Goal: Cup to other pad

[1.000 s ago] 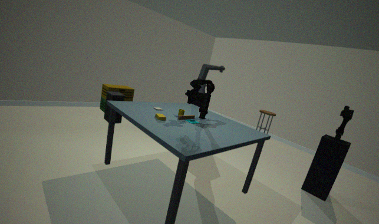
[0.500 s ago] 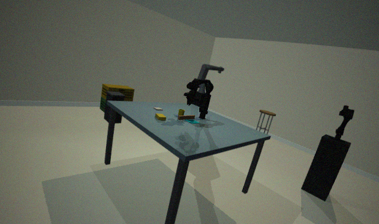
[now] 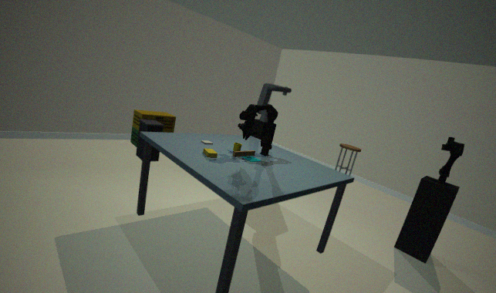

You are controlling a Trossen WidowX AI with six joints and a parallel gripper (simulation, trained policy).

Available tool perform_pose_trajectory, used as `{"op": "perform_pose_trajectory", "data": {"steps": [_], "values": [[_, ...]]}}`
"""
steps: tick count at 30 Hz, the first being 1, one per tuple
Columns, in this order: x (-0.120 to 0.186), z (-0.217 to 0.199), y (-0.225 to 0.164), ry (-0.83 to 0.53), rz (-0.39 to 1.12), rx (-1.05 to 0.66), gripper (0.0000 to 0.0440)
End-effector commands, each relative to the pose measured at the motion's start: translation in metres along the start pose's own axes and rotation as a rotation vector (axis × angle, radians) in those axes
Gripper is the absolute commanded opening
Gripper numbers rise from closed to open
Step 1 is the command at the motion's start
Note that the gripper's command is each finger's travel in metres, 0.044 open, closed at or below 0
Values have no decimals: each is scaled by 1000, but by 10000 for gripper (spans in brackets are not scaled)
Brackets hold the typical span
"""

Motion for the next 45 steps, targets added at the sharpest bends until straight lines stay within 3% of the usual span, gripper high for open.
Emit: {"op": "perform_pose_trajectory", "data": {"steps": [1, 22, 36, 43, 45], "values": [[-7, -4, -2, -8, 31, 8, 123], [-63, -29, -7, -7, 139, 71, 165], [-109, -33, -12, 29, 176, 202, 175], [-117, -34, -14, 41, 181, 302, 20], [-115, -35, -14, 45, 177, 324, 12]]}}
Point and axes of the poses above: the point midway between the two fingers, 35 mm back from their tips, its own x axis back along the fingers, its own z axis across the jaws, y = z × x, the point moved 6 cm from there along x, back along the fingers, and after that the axes turned 6 degrees about x, right-handed, at the moved point
